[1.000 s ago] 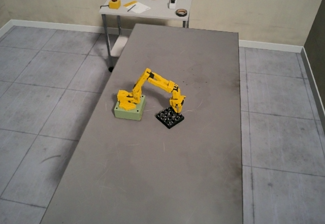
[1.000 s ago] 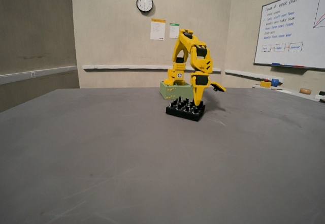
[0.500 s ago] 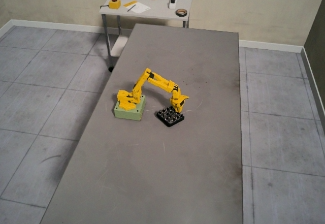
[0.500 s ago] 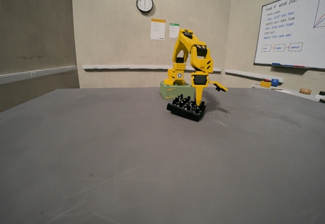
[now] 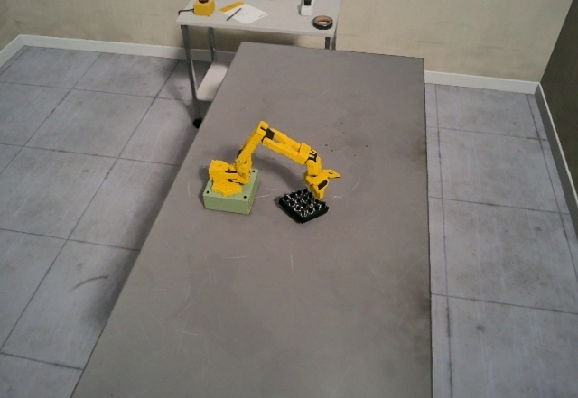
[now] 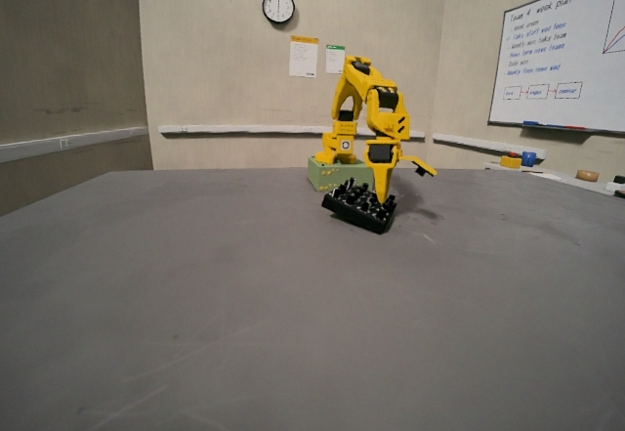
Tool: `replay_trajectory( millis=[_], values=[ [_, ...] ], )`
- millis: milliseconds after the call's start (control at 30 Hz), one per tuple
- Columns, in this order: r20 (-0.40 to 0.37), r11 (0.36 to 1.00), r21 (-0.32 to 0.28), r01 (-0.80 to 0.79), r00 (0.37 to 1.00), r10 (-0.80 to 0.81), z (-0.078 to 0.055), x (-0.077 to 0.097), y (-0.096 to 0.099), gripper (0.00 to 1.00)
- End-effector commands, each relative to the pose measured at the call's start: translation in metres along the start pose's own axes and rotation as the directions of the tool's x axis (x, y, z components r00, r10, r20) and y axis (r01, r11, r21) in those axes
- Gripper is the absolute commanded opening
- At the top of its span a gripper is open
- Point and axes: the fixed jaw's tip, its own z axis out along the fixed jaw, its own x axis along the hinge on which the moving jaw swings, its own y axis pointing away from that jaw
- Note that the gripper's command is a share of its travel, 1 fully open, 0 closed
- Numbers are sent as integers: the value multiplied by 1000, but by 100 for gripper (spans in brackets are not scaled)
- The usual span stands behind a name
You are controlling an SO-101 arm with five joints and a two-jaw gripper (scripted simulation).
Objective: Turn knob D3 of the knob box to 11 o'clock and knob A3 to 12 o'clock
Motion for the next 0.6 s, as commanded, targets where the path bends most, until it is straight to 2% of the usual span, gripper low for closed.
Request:
replay_trajectory(
  millis=[0, 567],
  values=[
    [-105, 991, -132, -26, 994, 12, 45, 14, 28, 1],
    [-135, 954, -100, -282, 954, 268, 45, 13, 28, 1]
  ],
)
